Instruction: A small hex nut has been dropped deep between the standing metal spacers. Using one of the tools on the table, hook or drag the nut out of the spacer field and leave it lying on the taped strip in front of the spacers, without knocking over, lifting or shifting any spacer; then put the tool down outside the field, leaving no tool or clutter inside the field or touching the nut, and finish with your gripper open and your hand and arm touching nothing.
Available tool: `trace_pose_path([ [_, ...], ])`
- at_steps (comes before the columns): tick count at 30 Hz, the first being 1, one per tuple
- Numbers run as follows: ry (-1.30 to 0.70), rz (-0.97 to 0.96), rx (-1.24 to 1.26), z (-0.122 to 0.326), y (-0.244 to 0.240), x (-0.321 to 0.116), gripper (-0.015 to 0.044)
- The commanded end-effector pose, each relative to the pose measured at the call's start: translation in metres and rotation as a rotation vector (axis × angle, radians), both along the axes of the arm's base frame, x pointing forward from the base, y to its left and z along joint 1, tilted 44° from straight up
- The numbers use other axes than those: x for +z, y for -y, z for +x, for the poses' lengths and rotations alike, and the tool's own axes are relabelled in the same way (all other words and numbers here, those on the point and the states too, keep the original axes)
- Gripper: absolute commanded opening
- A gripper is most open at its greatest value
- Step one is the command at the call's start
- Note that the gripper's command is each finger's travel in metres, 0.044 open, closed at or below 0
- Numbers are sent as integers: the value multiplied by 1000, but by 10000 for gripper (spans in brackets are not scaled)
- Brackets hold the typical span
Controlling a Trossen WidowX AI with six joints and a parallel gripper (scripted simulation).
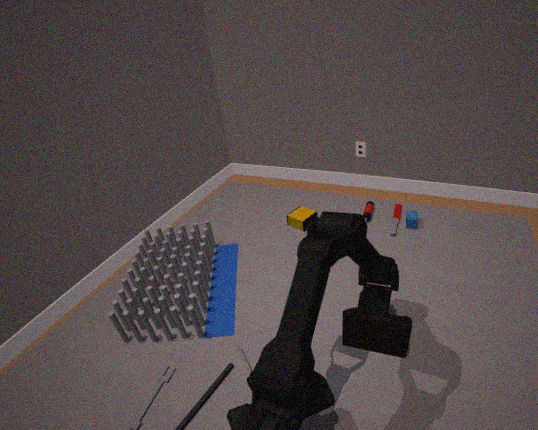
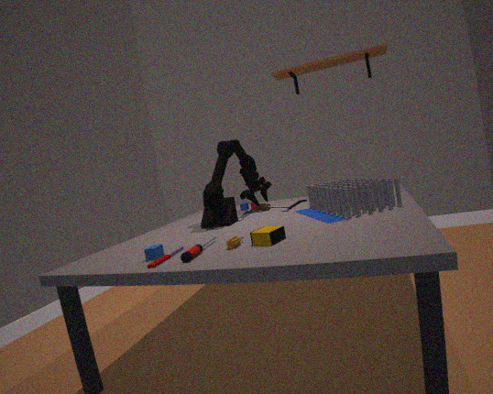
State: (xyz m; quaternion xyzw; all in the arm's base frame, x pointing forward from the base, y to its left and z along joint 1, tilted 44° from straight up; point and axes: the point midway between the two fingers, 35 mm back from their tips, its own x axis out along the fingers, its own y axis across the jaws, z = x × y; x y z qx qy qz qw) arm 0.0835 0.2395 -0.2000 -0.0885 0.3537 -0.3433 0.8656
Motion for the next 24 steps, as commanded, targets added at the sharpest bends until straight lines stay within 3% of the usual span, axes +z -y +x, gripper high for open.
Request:
trace_pose_path([
  [1,-2,-3,6,2,5,-5,280],
  [13,0,-1,5,4,17,-17,280],
  [16,0,-1,5,4,17,-17,201],
  [24,0,-1,5,4,17,-17,148],
])
